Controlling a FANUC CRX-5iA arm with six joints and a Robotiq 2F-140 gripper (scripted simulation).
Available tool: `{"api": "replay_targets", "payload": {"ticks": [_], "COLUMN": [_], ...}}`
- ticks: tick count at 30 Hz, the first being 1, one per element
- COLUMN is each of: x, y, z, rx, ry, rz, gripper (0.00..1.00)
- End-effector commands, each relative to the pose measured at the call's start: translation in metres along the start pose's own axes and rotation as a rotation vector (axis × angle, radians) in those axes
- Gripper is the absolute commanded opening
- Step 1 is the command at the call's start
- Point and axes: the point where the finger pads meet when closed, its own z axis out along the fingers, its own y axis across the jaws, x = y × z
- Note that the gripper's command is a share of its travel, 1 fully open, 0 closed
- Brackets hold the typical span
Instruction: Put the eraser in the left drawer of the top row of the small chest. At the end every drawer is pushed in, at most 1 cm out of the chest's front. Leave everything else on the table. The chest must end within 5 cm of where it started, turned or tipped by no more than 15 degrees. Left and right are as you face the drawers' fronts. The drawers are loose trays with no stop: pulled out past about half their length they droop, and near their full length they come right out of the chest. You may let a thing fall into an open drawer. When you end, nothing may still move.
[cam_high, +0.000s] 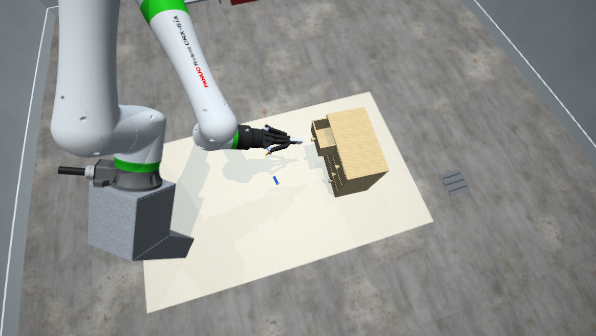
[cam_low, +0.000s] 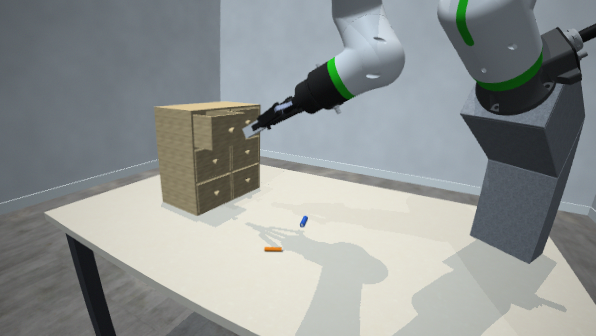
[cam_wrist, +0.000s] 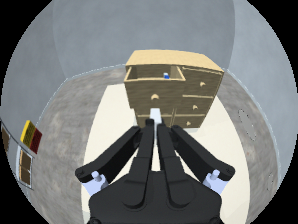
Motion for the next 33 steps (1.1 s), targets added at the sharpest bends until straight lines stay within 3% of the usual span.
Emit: {"api": "replay_targets", "payload": {"ticks": [1,33], "x": [0.0002,0.0054], "y": [0.0001,0.0002], "z": [0.0000,0.0089], "rx": [0.000,0.000], "ry": [0.000,0.000], "rz": [0.000,0.000], "gripper": [0.00,0.00]}}
